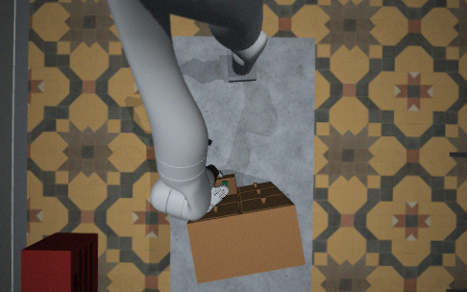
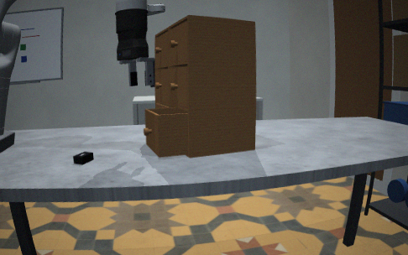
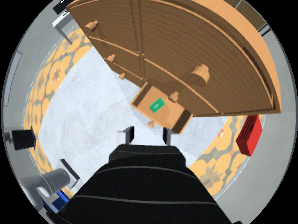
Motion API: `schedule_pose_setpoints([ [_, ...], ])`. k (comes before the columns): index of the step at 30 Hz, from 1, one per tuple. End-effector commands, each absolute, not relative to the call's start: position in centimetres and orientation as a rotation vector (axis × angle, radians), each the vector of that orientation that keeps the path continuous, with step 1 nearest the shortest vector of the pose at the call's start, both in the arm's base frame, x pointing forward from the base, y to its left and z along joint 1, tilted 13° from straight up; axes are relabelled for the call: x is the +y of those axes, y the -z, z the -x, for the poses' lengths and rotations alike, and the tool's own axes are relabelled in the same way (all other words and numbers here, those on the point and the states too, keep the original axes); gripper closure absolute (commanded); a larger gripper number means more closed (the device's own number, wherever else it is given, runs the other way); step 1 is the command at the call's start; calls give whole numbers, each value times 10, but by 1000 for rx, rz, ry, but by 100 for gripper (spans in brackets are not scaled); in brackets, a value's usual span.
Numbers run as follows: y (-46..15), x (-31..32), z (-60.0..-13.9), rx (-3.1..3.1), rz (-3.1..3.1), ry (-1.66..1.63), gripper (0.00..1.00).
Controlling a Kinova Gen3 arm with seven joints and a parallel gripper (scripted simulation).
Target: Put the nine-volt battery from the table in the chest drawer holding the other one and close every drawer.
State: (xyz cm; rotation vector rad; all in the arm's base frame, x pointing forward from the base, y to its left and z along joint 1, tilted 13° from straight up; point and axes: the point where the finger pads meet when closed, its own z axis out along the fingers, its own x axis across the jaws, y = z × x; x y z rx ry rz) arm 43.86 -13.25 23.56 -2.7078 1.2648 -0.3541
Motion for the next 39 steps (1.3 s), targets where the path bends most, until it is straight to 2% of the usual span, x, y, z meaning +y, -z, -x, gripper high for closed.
schedule_pose_setpoints([
  [1,-237,-135,-438,1264,2708,360,0],
  [39,-250,-137,-418,522,3001,390,0],
])
